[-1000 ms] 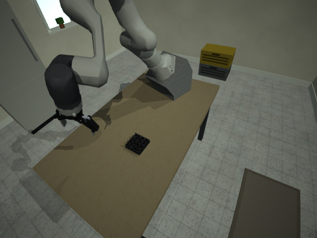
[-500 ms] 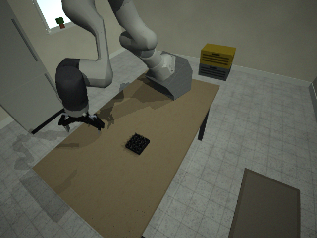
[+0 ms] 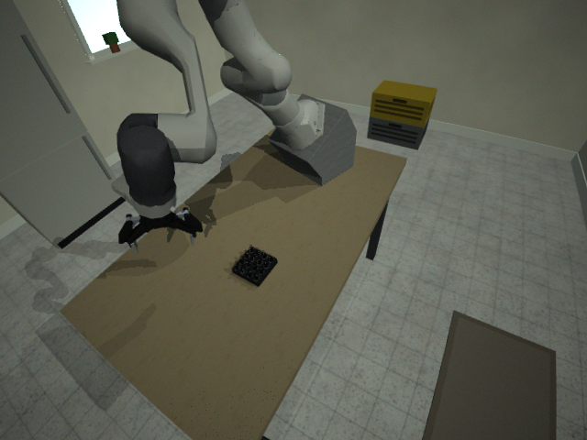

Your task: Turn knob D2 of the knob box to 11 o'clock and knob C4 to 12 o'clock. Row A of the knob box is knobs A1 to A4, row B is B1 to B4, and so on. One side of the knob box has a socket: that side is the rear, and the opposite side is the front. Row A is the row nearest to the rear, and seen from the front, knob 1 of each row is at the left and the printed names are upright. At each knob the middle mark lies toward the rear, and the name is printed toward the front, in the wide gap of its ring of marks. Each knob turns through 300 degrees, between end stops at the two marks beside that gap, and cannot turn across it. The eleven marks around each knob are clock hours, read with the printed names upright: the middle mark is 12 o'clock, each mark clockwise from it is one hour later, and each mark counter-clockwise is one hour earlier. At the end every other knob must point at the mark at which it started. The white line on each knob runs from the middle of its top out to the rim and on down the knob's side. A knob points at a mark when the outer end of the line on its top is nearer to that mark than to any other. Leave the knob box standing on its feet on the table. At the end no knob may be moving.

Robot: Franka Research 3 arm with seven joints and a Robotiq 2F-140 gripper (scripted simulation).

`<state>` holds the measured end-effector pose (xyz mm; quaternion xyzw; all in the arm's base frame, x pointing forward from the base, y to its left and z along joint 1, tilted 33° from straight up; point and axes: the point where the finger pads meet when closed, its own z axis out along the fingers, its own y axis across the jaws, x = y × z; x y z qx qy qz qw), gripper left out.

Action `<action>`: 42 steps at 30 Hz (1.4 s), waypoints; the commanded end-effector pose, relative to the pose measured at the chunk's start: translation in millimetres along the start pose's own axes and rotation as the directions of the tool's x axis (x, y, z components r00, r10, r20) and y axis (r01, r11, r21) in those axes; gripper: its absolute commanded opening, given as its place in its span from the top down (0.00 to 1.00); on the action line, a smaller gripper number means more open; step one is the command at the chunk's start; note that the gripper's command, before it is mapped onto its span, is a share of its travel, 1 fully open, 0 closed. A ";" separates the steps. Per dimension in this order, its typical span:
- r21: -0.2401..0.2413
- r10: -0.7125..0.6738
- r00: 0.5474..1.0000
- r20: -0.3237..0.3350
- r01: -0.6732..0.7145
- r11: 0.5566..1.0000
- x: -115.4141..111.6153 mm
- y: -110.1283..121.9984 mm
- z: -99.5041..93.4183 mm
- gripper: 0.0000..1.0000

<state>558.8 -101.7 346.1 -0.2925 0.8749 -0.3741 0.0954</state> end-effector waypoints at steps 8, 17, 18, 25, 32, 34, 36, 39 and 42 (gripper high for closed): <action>0.005 -0.270 0.962 0.043 0.270 0.963 -8.7 17.8 8.3 0.00; 0.016 -0.408 0.911 0.065 0.408 0.913 -12.8 33.7 14.1 0.00; 0.017 -0.424 0.903 0.067 0.424 0.906 -13.3 35.6 14.8 0.00; 0.029 -0.525 0.847 0.084 0.525 0.851 -16.3 48.9 18.9 0.00; 0.044 -0.619 0.779 0.100 0.618 0.785 -19.0 62.8 22.6 0.00; 0.049 -0.646 0.756 0.104 0.645 0.763 -19.7 67.1 23.6 0.00; 0.055 -0.672 0.733 0.109 0.670 0.740 -20.4 71.4 24.6 0.00; 0.062 -0.707 0.698 0.115 0.705 0.706 -21.4 77.6 25.9 0.00; 0.071 -0.742 0.660 0.121 0.740 0.669 -22.4 84.3 27.3 0.00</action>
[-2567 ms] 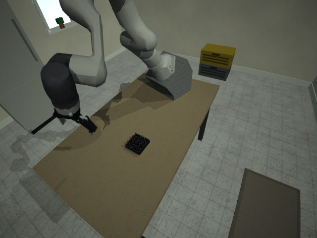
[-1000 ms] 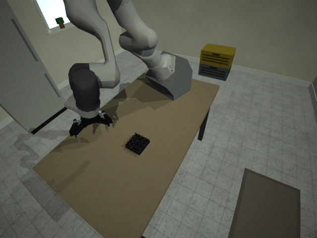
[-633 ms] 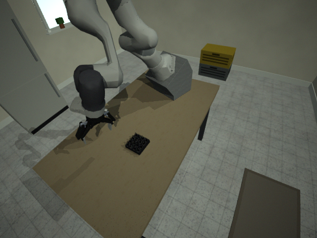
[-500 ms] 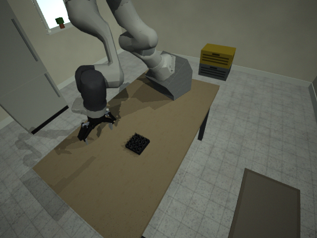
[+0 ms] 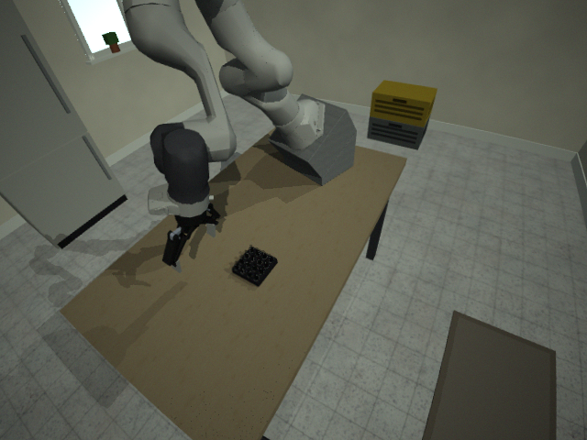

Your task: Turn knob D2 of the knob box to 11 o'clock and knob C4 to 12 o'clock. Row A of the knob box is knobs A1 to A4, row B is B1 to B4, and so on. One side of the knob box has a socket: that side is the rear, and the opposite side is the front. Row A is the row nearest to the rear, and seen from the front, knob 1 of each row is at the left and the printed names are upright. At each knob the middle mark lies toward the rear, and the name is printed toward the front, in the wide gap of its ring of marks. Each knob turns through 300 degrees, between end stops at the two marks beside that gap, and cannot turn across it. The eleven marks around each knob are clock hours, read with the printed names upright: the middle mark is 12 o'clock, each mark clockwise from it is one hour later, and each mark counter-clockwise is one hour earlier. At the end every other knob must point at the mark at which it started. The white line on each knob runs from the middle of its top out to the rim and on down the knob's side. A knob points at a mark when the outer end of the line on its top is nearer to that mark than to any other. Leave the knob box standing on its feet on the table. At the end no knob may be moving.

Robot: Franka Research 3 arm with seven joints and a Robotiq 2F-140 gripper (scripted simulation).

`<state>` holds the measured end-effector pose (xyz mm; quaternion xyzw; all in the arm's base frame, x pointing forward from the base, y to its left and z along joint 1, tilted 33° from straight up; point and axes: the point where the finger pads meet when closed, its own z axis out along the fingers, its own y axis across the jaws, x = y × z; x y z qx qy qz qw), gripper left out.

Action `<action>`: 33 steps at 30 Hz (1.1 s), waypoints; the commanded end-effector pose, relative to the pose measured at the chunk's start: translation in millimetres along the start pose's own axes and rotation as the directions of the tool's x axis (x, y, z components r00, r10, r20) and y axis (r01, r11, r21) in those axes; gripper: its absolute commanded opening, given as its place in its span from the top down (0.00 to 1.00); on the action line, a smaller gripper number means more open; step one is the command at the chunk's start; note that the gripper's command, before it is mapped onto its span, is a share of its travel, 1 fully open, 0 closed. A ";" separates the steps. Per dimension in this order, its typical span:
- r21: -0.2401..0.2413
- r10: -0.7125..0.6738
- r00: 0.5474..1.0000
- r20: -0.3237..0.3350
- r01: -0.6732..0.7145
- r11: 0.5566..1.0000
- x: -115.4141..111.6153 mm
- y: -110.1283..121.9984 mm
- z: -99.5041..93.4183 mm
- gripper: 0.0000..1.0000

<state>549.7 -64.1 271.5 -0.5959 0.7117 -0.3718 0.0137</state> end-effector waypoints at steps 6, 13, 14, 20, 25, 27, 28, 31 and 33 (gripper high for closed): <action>0.013 -0.220 0.975 0.039 0.220 0.975 -15.3 10.3 4.0 0.00; 0.029 -0.341 0.938 0.060 0.340 0.940 -27.4 22.4 7.2 0.00; 0.031 -0.357 0.932 0.063 0.356 0.934 -29.1 24.2 7.6 0.00; 0.045 -0.440 0.895 0.078 0.438 0.898 -38.0 33.5 9.4 0.00; 0.061 -0.515 0.853 0.090 0.511 0.857 -46.2 42.5 10.8 0.00; 0.066 -0.537 0.839 0.093 0.533 0.844 -48.8 45.4 11.2 0.00; 0.066 -0.537 0.839 0.093 0.533 0.844 -48.8 45.4 11.2 0.00; 0.081 -0.596 0.796 0.102 0.591 0.803 -55.9 53.5 12.1 0.00; 0.089 -0.624 0.775 0.106 0.617 0.782 -59.2 57.4 12.5 0.00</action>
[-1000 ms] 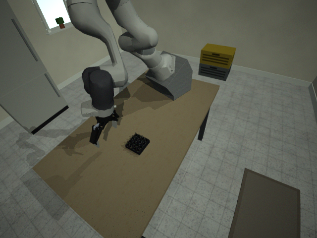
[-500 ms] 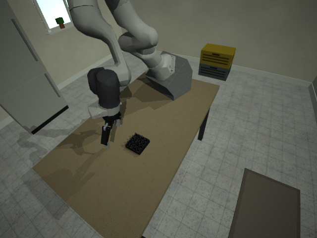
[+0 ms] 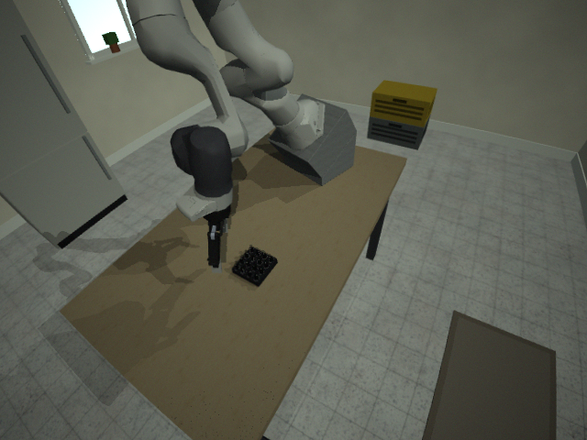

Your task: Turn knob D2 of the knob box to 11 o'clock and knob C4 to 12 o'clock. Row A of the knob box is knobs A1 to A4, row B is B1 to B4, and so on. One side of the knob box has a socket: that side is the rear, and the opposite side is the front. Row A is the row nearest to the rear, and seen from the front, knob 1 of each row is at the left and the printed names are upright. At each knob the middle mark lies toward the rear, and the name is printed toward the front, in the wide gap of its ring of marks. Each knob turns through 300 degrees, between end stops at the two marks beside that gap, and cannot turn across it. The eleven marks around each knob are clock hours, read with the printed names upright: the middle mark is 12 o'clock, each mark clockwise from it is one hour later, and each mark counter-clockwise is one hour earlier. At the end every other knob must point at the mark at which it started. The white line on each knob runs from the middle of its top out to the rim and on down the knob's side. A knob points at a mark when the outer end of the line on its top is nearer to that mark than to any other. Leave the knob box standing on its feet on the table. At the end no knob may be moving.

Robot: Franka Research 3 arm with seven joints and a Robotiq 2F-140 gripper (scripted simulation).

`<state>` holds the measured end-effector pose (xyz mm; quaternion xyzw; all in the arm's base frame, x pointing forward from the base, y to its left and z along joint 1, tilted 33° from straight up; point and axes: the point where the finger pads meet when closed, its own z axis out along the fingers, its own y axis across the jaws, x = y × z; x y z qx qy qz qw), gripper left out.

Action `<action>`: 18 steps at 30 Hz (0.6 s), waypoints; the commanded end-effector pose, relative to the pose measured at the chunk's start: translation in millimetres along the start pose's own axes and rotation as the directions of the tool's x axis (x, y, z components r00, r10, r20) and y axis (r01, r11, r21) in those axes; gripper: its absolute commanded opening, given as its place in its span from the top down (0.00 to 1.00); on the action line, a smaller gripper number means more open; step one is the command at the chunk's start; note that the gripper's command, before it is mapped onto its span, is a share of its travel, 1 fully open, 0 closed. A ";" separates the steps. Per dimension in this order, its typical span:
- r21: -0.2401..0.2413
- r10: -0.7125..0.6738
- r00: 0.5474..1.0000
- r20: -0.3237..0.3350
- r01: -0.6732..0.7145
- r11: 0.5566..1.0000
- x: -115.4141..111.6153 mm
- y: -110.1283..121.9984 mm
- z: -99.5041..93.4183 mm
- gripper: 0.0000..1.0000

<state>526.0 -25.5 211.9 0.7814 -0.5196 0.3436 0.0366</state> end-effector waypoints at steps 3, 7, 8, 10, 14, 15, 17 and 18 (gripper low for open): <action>0.015 -0.153 0.988 0.028 0.152 0.988 -11.4 0.9 1.3 0.00; 0.030 -0.240 0.970 0.044 0.239 0.971 -24.2 5.6 2.7 0.00; 0.033 -0.256 0.965 0.046 0.255 0.966 -26.6 6.5 3.0 0.00; 0.040 -0.290 0.956 0.052 0.288 0.957 -31.7 8.5 3.5 0.00; 0.046 -0.318 0.946 0.057 0.316 0.948 -36.1 10.2 3.8 0.00; 0.057 -0.364 0.929 0.064 0.361 0.931 -43.2 13.1 4.3 0.00; 0.064 -0.394 0.916 0.068 0.390 0.918 -48.1 15.1 4.5 0.00; 0.068 -0.410 0.909 0.071 0.406 0.911 -50.6 16.1 4.7 0.00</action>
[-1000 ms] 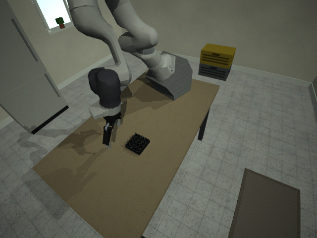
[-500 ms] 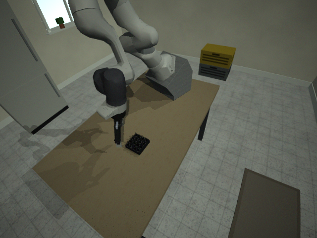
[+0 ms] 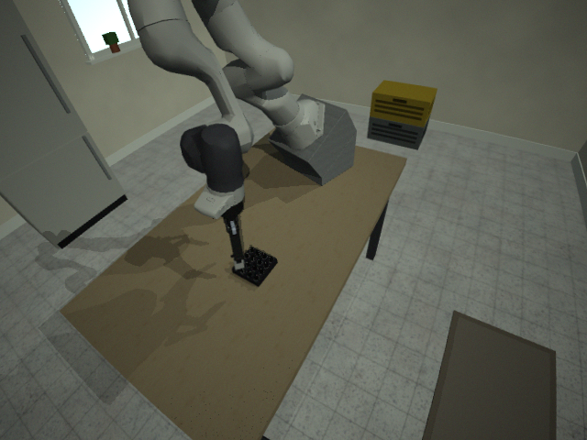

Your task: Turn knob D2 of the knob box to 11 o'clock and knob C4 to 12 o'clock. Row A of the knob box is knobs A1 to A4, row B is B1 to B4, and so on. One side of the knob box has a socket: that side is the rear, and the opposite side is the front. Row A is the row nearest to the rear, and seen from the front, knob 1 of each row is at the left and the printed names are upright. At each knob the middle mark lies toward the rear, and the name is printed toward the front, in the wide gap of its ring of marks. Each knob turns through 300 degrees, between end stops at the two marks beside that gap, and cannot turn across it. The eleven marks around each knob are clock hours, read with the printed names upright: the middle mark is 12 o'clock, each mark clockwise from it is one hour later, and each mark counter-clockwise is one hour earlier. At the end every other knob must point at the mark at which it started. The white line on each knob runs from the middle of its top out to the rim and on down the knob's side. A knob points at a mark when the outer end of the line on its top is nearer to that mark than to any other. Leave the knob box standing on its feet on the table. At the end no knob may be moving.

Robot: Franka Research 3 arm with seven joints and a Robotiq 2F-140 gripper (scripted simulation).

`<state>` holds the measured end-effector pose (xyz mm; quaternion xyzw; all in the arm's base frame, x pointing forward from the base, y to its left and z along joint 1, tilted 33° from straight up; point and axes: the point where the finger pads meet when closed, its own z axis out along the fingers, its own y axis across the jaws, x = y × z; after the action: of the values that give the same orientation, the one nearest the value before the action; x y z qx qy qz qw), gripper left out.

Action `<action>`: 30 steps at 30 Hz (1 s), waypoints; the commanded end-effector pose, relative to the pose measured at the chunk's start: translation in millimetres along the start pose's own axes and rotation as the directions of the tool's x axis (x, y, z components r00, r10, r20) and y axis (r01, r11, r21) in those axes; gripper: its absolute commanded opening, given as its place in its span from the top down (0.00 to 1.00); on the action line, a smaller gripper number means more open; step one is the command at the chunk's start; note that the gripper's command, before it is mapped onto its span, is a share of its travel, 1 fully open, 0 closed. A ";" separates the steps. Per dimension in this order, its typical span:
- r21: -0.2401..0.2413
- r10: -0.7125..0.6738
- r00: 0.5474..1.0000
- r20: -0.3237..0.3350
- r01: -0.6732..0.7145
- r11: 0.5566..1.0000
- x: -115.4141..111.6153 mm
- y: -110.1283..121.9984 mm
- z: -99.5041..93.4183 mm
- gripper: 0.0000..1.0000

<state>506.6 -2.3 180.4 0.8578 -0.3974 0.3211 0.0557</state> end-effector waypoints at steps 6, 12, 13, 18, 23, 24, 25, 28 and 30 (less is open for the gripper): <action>0.034 -0.216 0.976 0.038 0.214 0.976 -23.0 -0.1 1.6 0.00; 0.045 -0.261 0.964 0.045 0.259 0.965 -30.6 0.9 2.0 0.00; 0.045 -0.261 0.964 0.045 0.259 0.965 -30.6 0.9 2.0 0.00; 0.045 -0.261 0.964 0.045 0.259 0.965 -30.6 0.9 2.0 0.00; 0.045 -0.261 0.964 0.045 0.259 0.965 -30.6 0.9 2.0 0.00; 0.045 -0.261 0.964 0.045 0.259 0.965 -30.6 0.9 2.0 0.00; 0.045 -0.261 0.964 0.045 0.259 0.965 -30.6 0.9 2.0 0.00; 0.045 -0.261 0.964 0.045 0.259 0.965 -30.6 0.9 2.0 0.00; 0.045 -0.261 0.964 0.045 0.259 0.965 -30.6 0.9 2.0 0.00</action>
<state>493.2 15.6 161.8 0.9079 -0.2847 0.2999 0.0687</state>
